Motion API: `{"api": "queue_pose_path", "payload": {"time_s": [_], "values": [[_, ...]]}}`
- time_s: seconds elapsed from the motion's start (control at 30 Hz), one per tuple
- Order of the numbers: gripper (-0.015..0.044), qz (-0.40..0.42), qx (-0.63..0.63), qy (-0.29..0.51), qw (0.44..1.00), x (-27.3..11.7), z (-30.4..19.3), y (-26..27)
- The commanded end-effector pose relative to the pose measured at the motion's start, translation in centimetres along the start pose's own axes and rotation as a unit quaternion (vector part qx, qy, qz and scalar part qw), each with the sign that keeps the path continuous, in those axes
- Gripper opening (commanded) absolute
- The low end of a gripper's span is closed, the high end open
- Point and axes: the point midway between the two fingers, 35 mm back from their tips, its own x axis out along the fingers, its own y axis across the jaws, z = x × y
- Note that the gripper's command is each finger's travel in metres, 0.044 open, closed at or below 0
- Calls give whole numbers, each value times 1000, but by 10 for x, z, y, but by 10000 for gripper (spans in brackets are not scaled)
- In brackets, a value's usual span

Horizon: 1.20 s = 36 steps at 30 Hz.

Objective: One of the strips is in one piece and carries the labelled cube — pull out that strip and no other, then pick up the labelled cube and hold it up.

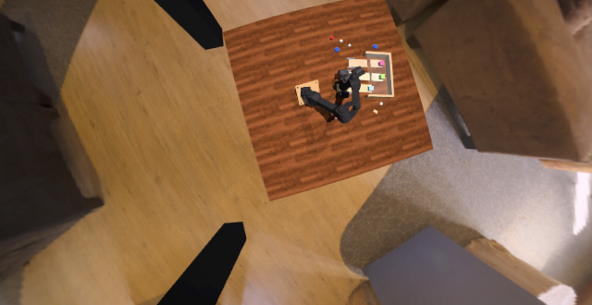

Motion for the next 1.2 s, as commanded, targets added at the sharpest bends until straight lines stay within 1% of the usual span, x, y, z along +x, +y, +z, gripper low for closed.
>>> {"api": "queue_pose_path", "payload": {"time_s": [0.0, 1.17], "values": [[0, -1, -4, 15, 1000, 5, -14, -1], [0, -1, -5, 16, 1000, 4, -68, 1]]}}
